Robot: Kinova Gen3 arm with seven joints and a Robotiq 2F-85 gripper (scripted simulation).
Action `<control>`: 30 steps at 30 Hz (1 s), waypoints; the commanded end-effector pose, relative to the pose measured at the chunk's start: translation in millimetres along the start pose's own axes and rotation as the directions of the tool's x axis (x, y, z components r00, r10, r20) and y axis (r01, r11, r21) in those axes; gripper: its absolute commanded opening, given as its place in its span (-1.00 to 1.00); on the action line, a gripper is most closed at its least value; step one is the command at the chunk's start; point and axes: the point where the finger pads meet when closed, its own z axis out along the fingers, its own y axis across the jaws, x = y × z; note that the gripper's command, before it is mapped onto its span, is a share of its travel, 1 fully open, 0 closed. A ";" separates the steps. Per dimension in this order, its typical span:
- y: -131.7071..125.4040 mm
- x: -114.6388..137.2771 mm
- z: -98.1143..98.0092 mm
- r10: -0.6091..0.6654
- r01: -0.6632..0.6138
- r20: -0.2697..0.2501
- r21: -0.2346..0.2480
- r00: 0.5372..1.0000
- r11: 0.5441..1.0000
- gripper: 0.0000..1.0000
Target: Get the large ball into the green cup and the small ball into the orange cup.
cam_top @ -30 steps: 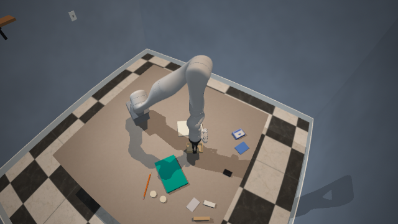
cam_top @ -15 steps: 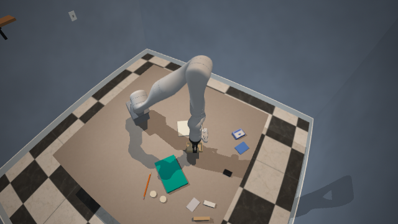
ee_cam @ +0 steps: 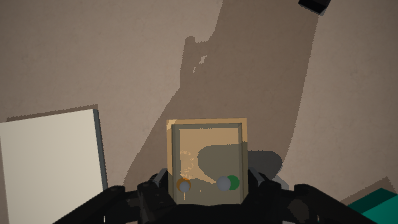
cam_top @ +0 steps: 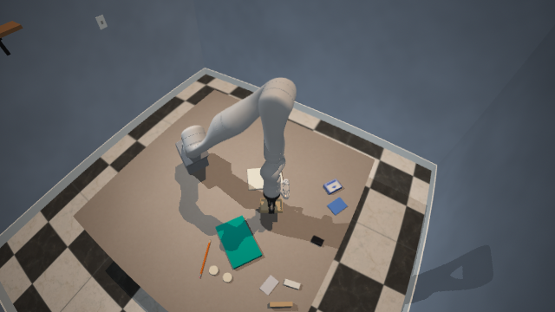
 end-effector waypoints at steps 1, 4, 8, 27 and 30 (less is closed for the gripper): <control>-1.4 0.0 -0.2 -0.004 0.004 0.000 -0.001 1.000 1.000 0.43; -2.0 0.2 -0.2 -0.004 0.004 0.008 -0.031 1.000 1.000 0.43; -1.9 0.3 -0.2 -0.004 0.004 0.015 -0.023 1.000 1.000 0.43; -1.7 0.0 -0.2 -0.004 0.004 0.000 -0.013 1.000 1.000 0.43; -2.2 0.1 -0.2 -0.004 0.004 0.005 -0.039 1.000 0.999 0.43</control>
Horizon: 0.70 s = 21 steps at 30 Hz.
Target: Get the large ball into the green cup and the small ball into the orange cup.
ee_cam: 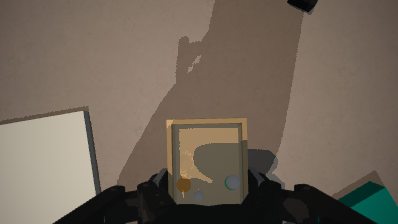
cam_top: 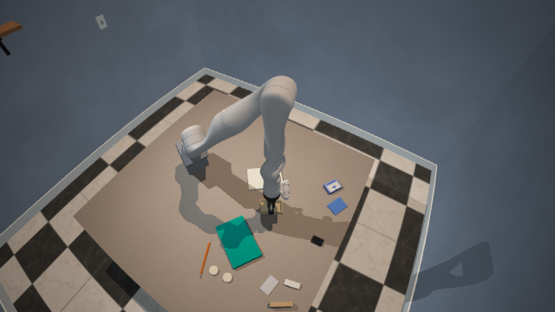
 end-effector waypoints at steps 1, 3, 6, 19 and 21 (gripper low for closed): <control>-8.4 0.8 -0.2 -0.026 0.026 -0.005 -0.011 1.000 1.000 0.43; -8.5 1.0 -0.2 -0.026 0.026 0.003 -0.017 1.000 1.000 0.43; -8.6 1.0 -0.2 -0.026 0.026 0.002 -0.020 1.000 0.999 0.43; -7.0 1.1 -0.1 -0.027 0.026 0.008 0.061 1.000 0.998 0.43; -6.9 1.0 -0.1 -0.026 0.026 0.003 0.065 1.000 0.998 0.43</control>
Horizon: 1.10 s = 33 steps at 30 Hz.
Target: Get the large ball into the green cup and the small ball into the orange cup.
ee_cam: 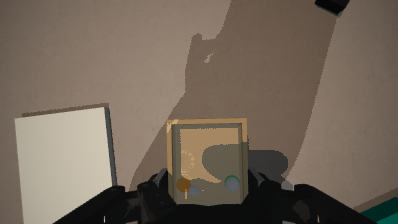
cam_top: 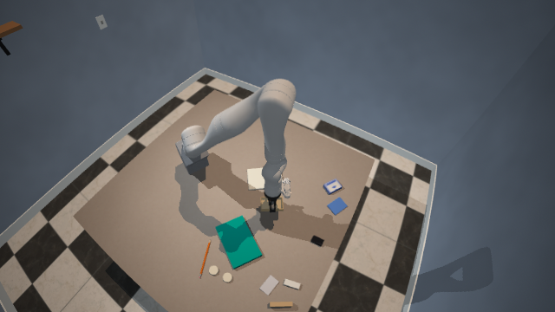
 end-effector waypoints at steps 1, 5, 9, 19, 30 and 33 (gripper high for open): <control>7.7 -2.6 -0.5 0.025 -0.025 -0.005 0.003 1.000 1.000 0.43; 7.6 -2.8 -0.5 0.025 -0.025 -0.014 -0.001 1.000 1.000 0.43; 7.5 -2.6 -0.5 0.025 -0.025 -0.004 -0.008 1.000 1.000 0.43; 6.1 -2.5 -0.4 0.025 -0.025 -0.001 -0.077 1.000 0.997 0.43; 6.8 -2.4 -0.5 0.025 -0.025 0.004 -0.041 1.000 0.999 0.43; 7.4 -2.5 -0.5 0.025 -0.025 0.004 -0.013 1.000 1.000 0.43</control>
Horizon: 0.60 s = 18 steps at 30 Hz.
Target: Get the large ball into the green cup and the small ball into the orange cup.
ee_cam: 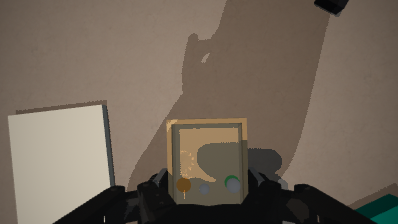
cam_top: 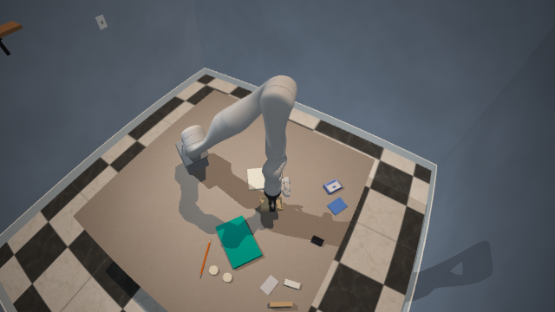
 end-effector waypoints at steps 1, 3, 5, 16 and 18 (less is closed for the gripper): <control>8.8 -1.1 -0.5 0.031 -0.031 -0.014 0.004 0.999 1.000 0.43; 8.8 -1.1 -0.5 0.031 -0.031 -0.014 0.004 0.999 1.000 0.43; 9.5 -1.2 -0.5 0.031 -0.030 -0.020 0.038 0.999 0.999 0.43; 8.7 -1.1 -0.5 0.031 -0.031 -0.016 -0.001 0.999 1.000 0.43; 8.1 -1.1 -0.5 0.031 -0.031 -0.015 -0.036 0.999 0.999 0.43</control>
